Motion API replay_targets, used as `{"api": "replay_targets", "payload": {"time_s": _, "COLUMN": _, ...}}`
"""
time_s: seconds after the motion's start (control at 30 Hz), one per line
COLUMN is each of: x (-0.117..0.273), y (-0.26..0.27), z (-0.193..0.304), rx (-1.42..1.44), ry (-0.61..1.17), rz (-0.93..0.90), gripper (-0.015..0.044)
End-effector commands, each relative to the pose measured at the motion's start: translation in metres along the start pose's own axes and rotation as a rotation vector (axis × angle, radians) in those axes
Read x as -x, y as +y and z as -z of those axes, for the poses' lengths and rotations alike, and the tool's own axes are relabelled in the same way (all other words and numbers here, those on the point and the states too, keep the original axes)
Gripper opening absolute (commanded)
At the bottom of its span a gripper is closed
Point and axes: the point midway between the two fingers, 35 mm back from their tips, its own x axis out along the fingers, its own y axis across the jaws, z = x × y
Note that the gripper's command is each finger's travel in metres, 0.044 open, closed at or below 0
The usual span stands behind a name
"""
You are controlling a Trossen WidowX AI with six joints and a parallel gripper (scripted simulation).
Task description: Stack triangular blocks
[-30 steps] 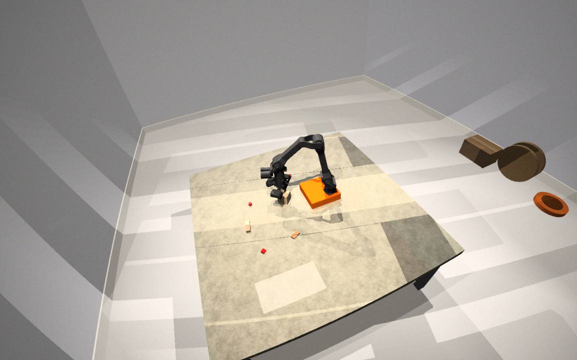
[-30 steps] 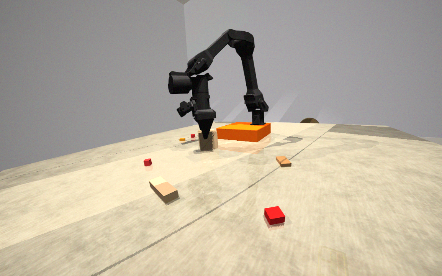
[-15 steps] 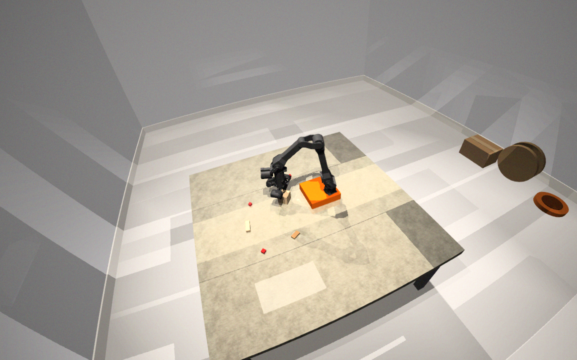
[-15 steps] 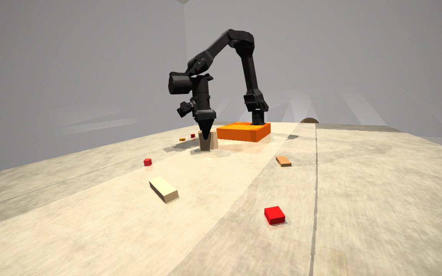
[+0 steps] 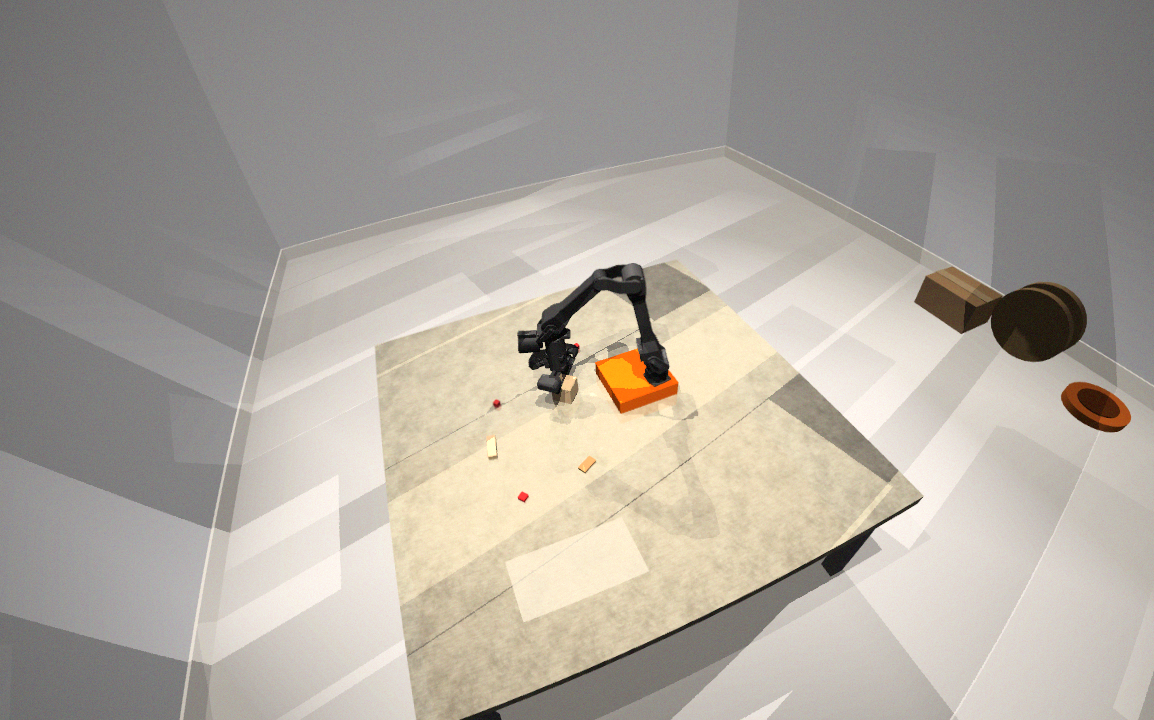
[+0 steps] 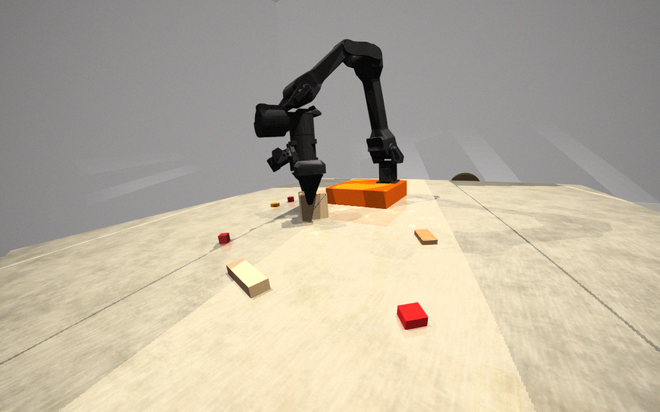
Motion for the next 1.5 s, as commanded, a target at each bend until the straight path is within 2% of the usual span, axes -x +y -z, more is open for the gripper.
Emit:
{"api": "replay_targets", "payload": {"time_s": 0.0, "x": -0.0001, "y": -0.0002, "z": -0.0001, "rx": -0.004, "ry": -0.001, "rz": 0.006, "gripper": 0.0}}
{"api": "replay_targets", "payload": {"time_s": 0.57, "x": 0.0, "y": -0.0005, "z": -0.0003, "rx": -0.005, "ry": 0.003, "rz": 0.002, "gripper": 0.0}}
{"api": "replay_targets", "payload": {"time_s": 1.13, "x": 0.0, "y": 0.0001, "z": -0.0005, "rx": 0.0, "ry": 0.0, "rz": 0.002, "gripper": 0.044}}
{"api": "replay_targets", "payload": {"time_s": 1.47, "x": 0.0097, "y": 0.0008, "z": -0.0023, "rx": 0.0, "ry": 0.0, "rz": 0.002, "gripper": 0.044}}
